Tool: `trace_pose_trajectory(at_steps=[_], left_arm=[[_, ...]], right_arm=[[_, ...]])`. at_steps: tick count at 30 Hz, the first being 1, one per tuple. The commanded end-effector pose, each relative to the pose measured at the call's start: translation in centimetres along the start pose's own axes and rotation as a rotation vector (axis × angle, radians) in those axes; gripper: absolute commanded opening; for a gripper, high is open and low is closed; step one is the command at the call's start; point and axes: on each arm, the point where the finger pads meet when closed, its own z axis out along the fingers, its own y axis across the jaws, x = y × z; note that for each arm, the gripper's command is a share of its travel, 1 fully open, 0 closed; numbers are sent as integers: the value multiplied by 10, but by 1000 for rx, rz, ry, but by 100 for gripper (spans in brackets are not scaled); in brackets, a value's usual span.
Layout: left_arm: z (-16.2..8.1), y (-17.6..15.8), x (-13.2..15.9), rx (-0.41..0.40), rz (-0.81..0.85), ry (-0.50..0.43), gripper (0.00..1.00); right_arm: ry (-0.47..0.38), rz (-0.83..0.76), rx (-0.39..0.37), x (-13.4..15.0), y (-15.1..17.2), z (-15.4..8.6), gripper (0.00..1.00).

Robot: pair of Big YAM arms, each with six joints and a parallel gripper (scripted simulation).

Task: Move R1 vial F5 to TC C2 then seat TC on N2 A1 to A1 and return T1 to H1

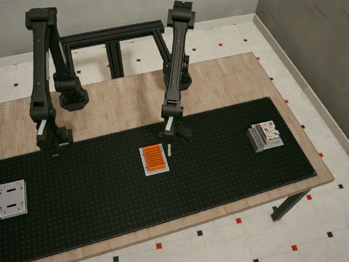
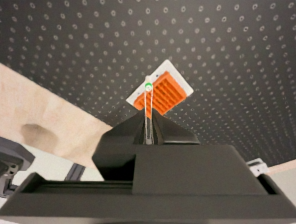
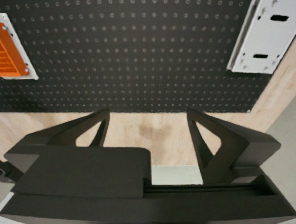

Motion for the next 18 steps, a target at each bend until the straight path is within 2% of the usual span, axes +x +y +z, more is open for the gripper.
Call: trace_pose_trajectory(at_steps=[1, 5, 6, 8, 18], left_arm=[[-14, -27, 0, 31, -4, -17, 9], [-14, -29, 2, 31, -4, -17, 9], [-21, -31, 3, 47, -4, -23, 9], [-14, -33, 6, 31, -4, -17, 9], [-14, -45, 18, 32, -4, -16, 9]], right_arm=[[14, -8, -4, -1, 0, 0, 100], [14, -8, -4, -1, 0, 0, 100], [14, -8, -4, -1, 0, 0, 100], [14, -8, -4, -1, 0, 0, 100], [14, -8, -4, -1, 0, 0, 100]])
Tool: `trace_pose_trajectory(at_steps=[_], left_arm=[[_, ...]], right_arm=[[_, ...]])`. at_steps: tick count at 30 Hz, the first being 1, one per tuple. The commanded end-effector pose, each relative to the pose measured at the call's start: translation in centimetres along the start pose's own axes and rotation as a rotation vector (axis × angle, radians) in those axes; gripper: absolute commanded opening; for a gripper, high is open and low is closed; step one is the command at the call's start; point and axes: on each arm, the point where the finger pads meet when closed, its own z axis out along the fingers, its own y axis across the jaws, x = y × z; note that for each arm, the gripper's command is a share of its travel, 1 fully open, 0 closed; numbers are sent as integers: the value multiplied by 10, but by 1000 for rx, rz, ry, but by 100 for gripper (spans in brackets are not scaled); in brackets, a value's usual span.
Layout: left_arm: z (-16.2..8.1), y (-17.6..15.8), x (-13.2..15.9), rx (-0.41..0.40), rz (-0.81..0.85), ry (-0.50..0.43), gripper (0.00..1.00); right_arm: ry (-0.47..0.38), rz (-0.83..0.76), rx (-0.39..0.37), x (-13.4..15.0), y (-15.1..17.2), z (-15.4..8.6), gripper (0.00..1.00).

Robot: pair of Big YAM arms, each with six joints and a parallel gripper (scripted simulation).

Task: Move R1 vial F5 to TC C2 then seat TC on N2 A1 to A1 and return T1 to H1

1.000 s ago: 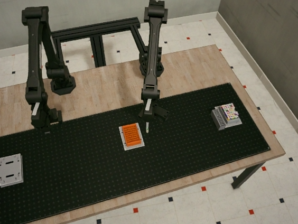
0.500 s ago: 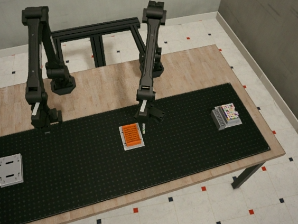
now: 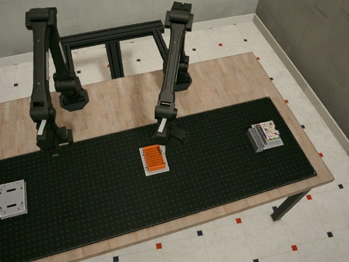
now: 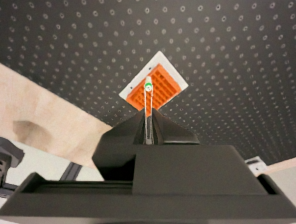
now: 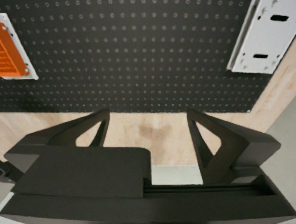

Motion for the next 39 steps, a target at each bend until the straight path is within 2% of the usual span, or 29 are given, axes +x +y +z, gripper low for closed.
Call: trace_pose_trajectory(at_steps=[1, 4, 5, 7, 17, 19, 23, 32, 35, 39], left_arm=[[-14, -27, 1, 32, -4, -16, 9], [-14, -28, 2, 32, -4, -16, 9], [-22, -30, 3, 49, -4, -21, 9], [-14, -31, 6, 32, -4, -15, 9], [-14, -44, 18, 32, -4, -14, 9], [-15, -59, 23, 78, -3, -5, 9], [-15, -64, 25, 81, -3, -12, 9], [-14, -68, 39, 43, -4, -6, 9], [-28, -66, 31, 59, -14, -29, 9], [-27, -64, 28, 55, -17, -29, 9]], right_arm=[[14, -8, -4, -1, 0, 0, 100], [14, -8, -4, -1, 0, 0, 100], [14, -8, -4, -1, 0, 0, 100], [14, -8, -4, -1, 0, 0, 100], [14, -8, -4, -1, 0, 0, 100], [14, -8, -4, -1, 0, 0, 100], [14, -8, -4, -1, 0, 0, 100], [14, -8, -4, -1, 0, 0, 100], [14, -8, -4, -1, 0, 0, 100], [14, -8, -4, -1, 0, 0, 100]])
